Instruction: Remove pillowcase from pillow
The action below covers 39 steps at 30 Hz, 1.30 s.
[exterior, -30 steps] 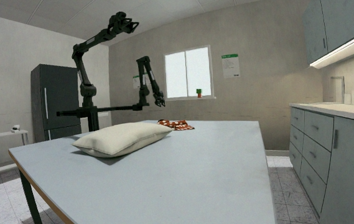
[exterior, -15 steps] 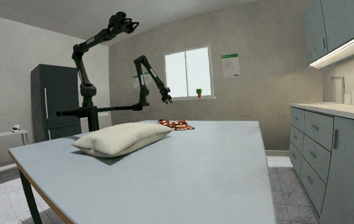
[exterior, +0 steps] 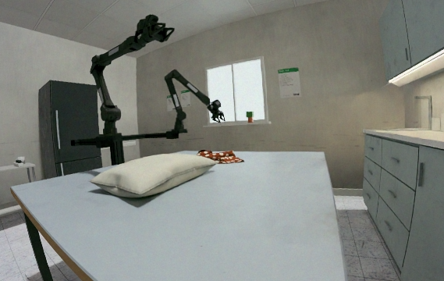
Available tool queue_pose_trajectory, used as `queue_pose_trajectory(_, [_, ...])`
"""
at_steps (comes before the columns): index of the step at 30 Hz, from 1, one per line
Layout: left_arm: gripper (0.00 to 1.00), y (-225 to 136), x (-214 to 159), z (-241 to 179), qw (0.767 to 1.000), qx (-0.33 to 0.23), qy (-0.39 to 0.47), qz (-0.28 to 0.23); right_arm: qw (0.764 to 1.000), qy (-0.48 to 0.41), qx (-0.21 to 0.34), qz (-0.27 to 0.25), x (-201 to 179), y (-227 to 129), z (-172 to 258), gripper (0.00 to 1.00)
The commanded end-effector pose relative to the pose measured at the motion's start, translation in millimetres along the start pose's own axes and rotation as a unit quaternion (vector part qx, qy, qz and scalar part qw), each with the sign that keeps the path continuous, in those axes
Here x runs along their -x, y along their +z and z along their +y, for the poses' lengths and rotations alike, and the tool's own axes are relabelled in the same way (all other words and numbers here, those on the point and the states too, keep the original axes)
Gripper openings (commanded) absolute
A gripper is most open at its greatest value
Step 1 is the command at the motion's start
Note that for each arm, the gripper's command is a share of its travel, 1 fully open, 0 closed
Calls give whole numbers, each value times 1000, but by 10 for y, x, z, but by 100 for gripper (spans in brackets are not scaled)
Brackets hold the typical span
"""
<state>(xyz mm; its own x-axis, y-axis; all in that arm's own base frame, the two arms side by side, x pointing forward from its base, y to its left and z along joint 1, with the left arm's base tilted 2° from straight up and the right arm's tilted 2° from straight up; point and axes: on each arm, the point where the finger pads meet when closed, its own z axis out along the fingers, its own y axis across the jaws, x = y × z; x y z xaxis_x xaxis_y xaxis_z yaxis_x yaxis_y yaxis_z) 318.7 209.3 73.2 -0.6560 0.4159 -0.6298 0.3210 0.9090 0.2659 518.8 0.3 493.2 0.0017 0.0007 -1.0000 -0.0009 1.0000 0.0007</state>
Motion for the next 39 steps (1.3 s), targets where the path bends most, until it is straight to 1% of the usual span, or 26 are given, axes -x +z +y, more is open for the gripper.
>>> queue_pose_trajectory(1, [60, -38, 513, 403, 999, 44, -11, -26, 1000, -5, -2, -14, 126, 32, -37, 60])
queue_pose_trajectory(2, [60, -48, 617, 440, 998, 51, -12, -30, 1000, -5, -2, -13, 111, 36, -35, 60])
queue_pose_trajectory(5, [60, -4, 650, 418, 998, 48, -17, -29, 1000, -5, -2, -13, 111, 36, -35, 60])
queue_pose_trajectory(6, [60, -45, 822, 489, 997, 59, -13, -39, 1000, -5, -2, -12, 106, 39, -38, 60])
queue_pose_trajectory(10, [60, -147, 1319, 577, 994, 83, -11, -68, 1000, -5, -1, -11, 90, 44, -28, 60])
queue_pose_trajectory(16, [60, -210, 1967, 637, 988, 104, -27, -107, 1000, -5, -2, -9, 74, 46, -40, 60])
queue_pose_trajectory(19, [60, -338, 2334, 642, 983, 118, -35, -136, 1000, -5, -2, -11, 99, 42, -38, 60])
queue_pose_trajectory(22, [60, -299, 2388, 624, 983, 116, -42, -138, 1000, -5, -2, -11, 99, 42, -38, 60])
queue_pose_trajectory(24, [60, -482, 2687, 619, 977, 128, -44, -166, 1000, -5, -2, -13, 120, 29, -42, 60])
queue_pose_trajectory(27, [60, -640, 3061, 584, 969, 135, -56, -199, 1000, -5, -2, -12, 109, 33, -36, 60])
queue_pose_trajectory(30, [60, -703, 3361, 543, 962, 136, -75, -224, 1000, -5, -2, -11, 102, 36, -42, 60])
queue_pose_trajectory(34, [60, -872, 3781, 454, 950, 135, -100, -263, 1000, -5, -2, -10, 93, 41, -40, 60])
queue_pose_trajectory(35, [60, -1067, 3928, 426, 943, 139, -103, -285, 1000, -5, -2, -10, 90, 42, -42, 60])
queue_pose_trajectory(36, [60, -1130, 4026, 401, 939, 139, -111, -296, 1000, -5, -3, -9, 87, 44, -46, 60])
queue_pose_trajectory(38, [60, -1130, 4026, 401, 939, 139, -111, -296, 1000, -5, -3, -9, 87, 44, -46, 60])
queue_pose_trajectory(39, [60, -1054, 4089, 376, 938, 133, -120, -296, 1000, -5, -3, -9, 87, 44, -46, 60])
